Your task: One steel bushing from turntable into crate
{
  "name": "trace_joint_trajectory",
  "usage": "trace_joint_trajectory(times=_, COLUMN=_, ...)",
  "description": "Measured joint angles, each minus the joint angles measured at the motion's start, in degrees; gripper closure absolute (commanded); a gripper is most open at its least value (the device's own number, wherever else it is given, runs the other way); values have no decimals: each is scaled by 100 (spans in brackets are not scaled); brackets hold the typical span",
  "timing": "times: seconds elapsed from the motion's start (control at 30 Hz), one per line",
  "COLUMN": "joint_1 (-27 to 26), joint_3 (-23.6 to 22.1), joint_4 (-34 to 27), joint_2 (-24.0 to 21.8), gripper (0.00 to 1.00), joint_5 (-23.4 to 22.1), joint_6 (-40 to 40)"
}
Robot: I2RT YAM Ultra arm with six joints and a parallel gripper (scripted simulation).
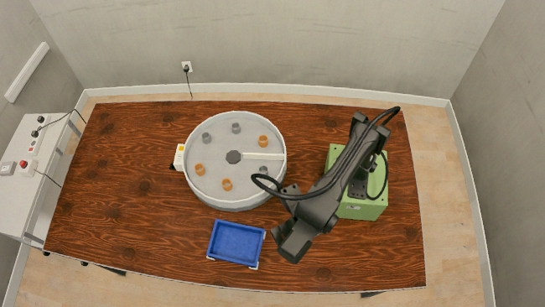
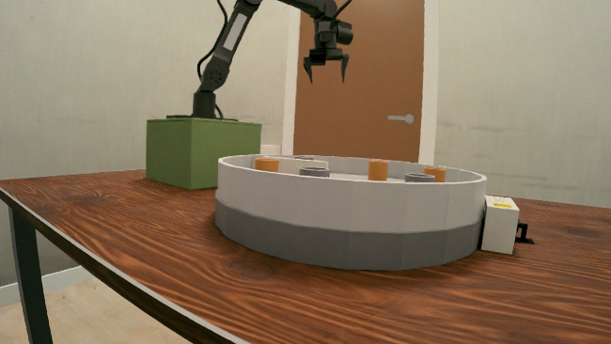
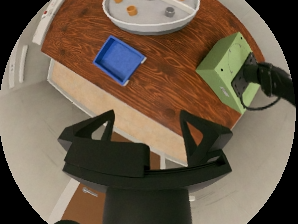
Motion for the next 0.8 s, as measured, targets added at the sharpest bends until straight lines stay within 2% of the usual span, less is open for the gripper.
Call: trace_joint_trajectory(times=0.8, joint_1=-96, joint_3=-31, joint_4=33, joint_2=-4, gripper=0, joint_5=-50, joint_6=-98)
